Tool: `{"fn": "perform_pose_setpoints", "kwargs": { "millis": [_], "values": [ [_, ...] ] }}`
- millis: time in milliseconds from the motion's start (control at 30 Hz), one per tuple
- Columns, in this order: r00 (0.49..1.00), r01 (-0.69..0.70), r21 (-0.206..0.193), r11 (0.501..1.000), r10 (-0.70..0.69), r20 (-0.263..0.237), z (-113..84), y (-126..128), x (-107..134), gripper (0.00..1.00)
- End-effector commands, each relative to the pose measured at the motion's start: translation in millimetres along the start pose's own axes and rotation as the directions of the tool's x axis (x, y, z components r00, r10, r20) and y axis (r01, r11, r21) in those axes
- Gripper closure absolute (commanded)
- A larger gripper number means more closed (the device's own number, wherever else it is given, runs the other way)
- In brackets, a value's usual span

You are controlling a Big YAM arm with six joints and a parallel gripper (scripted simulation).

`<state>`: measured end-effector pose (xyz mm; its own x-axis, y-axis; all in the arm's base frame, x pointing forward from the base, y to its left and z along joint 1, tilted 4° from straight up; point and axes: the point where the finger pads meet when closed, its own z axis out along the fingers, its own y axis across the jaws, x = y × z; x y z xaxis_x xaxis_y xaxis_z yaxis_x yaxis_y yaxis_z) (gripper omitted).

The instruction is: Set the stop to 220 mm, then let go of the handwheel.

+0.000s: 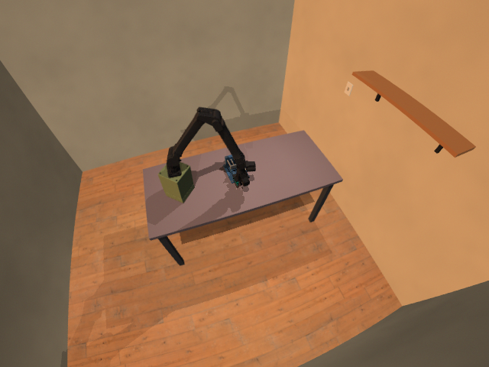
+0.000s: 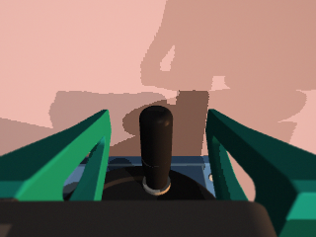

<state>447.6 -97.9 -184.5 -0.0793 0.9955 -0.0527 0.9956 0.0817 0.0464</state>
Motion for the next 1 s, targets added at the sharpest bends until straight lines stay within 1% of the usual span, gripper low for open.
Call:
{"fn": "perform_pose_setpoints", "kwargs": {
  "millis": [0, 267, 300, 467, 500, 967],
  "values": [
    [1.000, 0.001, -0.052, 0.999, -0.001, 0.017, -11.8, 18.4, -10.7, 0.47],
    [1.000, 0.001, -0.052, 0.999, -0.001, 0.017, -11.8, 18.4, -10.7, 0.47],
    [1.000, 0.001, -0.052, 0.999, -0.001, 0.017, -11.8, 18.4, -10.7, 0.94],
    [1.000, 0.001, -0.052, 0.999, 0.000, 0.017, -11.8, 18.4, -10.7, 0.94],
    [1.000, -0.003, -0.040, 0.999, 0.004, 0.014, -9.5, 14.8, -9.6, 0.94],
    [1.000, -0.003, -0.040, 0.999, 0.004, 0.014, -9.5, 14.8, -9.6, 0.94]
  ]
}}
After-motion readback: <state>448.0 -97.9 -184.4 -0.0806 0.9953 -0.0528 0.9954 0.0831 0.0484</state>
